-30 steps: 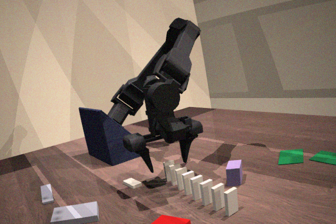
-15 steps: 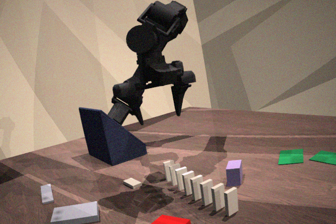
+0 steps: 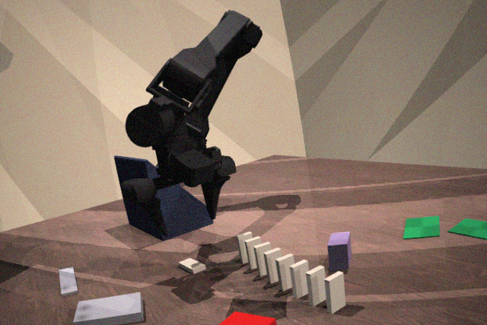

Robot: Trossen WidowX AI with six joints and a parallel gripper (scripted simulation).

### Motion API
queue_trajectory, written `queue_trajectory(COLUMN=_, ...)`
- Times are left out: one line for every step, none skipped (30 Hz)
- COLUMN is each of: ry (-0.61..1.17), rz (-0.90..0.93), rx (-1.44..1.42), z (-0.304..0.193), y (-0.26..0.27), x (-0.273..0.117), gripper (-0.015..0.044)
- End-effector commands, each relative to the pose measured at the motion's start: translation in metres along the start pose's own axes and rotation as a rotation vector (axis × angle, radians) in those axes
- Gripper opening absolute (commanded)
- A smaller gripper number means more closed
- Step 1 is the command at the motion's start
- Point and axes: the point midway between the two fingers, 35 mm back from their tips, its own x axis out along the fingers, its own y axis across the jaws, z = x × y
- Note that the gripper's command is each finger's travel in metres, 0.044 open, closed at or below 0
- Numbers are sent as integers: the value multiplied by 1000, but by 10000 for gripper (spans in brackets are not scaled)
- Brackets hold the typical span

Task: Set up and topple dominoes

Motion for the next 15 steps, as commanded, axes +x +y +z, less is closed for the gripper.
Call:
queue_trajectory(ry=-12, rz=-13, rx=-36, z=1, y=-4, x=2, gripper=440)
queue_trajectory(ry=-12, rz=-13, rx=-36, z=1, y=-4, x=2, gripper=440)
queue_trajectory(ry=-12, rz=-13, rx=-35, z=1, y=-4, x=3, gripper=440)
queue_trajectory(ry=-12, rz=-13, rx=-35, z=1, y=-5, x=8, gripper=440)
queue_trajectory(ry=-12, rz=-14, rx=-35, z=2, y=-5, x=16, gripper=440)
queue_trajectory(ry=-12, rz=-14, rx=-35, z=3, y=-5, x=25, gripper=440)
queue_trajectory(ry=-12, rz=-14, rx=-35, z=3, y=-5, x=35, gripper=440)
queue_trajectory(ry=-12, rz=-13, rx=-35, z=3, y=-5, x=45, gripper=440)
queue_trajectory(ry=-12, rz=-12, rx=-35, z=2, y=-5, x=54, gripper=440)
queue_trajectory(ry=-12, rz=-10, rx=-36, z=2, y=-5, x=62, gripper=440)
queue_trajectory(ry=-12, rz=-9, rx=-36, z=1, y=-4, x=66, gripper=440)
queue_trajectory(ry=-12, rz=-9, rx=-36, z=1, y=-4, x=67, gripper=440)
queue_trajectory(ry=-12, rz=-9, rx=-36, z=1, y=-4, x=67, gripper=440)
queue_trajectory(ry=-12, rz=-9, rx=-36, z=1, y=-4, x=67, gripper=440)
queue_trajectory(ry=-12, rz=-9, rx=-36, z=1, y=-4, x=67, gripper=440)
